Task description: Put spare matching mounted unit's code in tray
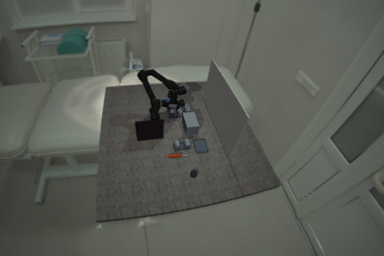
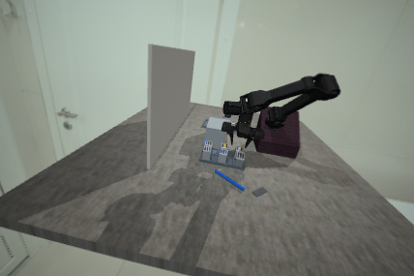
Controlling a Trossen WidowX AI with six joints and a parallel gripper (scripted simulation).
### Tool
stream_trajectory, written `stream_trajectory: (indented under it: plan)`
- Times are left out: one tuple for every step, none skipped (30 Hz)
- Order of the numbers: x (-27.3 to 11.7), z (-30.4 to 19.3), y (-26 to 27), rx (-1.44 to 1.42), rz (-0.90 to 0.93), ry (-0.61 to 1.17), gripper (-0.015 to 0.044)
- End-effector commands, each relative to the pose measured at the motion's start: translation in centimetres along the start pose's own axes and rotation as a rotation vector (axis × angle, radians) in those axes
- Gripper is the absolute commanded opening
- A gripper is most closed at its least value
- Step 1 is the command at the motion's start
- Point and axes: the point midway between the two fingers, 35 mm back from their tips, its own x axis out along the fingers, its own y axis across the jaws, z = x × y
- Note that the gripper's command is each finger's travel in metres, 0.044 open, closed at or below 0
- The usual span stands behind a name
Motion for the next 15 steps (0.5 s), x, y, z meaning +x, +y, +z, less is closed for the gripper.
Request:
stream_trajectory:
  plan:
    - [0.8,-0.2,0.2,0.011,0.005,0.006,0.03]
    - [1.0,-0.2,0.2,0.01,0.005,0.006,0.03]
    - [1.2,-0.2,0.2,0.01,0.005,0.006,0.03]
    - [1.3,-0.2,0.2,0.01,0.005,0.006,0.03]
    - [1.5,-0.2,0.2,0.01,0.005,0.006,0.03]
    - [1.6,-0.2,0.2,0.011,0.005,0.005,0.03]
    - [1.8,-0.2,0.2,0.011,0.005,0.005,0.03]
    - [2.0,-0.2,0.2,0.011,0.005,0.005,0.03]
    - [2.1,-0.1,0.2,0.011,0.005,0.004,0.03]
    - [2.3,-0.1,0.2,0.011,0.005,0.004,0.03]
    - [2.4,-0.1,0.2,0.011,0.005,0.003,0.03]
    - [2.6,-0.1,0.3,0.011,0.005,0.003,0.03]
    - [2.8,-0.1,0.3,0.011,0.004,0.002,0.03]
    - [2.9,0.0,0.3,0.011,0.004,0.001,0.03]
    - [3.1,0.0,0.3,0.011,0.004,0.001,0.03]
